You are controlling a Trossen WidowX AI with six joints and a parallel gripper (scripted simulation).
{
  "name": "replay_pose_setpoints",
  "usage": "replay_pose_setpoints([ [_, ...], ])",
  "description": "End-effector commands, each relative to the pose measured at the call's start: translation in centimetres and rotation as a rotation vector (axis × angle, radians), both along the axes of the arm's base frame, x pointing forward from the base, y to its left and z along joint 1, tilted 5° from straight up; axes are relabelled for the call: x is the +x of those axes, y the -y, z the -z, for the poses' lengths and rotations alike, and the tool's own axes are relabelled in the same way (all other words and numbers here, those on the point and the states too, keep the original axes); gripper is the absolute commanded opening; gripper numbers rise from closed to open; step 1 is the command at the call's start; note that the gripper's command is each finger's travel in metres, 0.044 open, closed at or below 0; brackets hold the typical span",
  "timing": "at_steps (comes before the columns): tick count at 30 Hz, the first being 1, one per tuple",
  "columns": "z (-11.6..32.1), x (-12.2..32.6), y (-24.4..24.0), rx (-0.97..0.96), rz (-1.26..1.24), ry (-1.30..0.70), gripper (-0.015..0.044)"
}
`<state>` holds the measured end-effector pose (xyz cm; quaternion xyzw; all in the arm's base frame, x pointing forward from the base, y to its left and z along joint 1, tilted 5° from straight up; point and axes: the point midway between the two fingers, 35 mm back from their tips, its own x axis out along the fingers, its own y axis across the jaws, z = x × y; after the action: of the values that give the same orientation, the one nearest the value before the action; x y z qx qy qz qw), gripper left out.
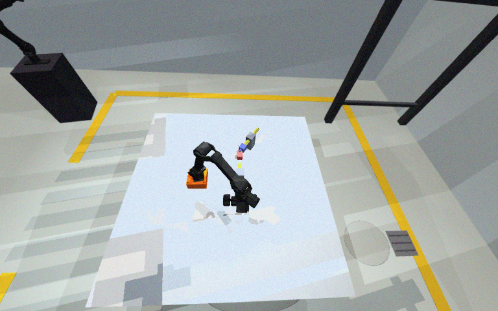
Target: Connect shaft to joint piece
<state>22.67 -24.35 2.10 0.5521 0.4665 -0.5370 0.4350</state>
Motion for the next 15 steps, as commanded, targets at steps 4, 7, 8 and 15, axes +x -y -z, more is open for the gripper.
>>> replay_pose_setpoints([
  [4, 0.04, 0.08, -0.05, 0.003, 0.004, 0.004, 0.0102],
  [7, 0.04, 0.08, -0.05, 0.003, 0.004, 0.004, 0.0102],
  [8, 0.04, 0.08, -0.05, 0.003, 0.004, 0.004, 0.0102],
  [15, 0.04, 0.08, -0.05, 0.003, 0.004, 0.004, 0.0075],
])
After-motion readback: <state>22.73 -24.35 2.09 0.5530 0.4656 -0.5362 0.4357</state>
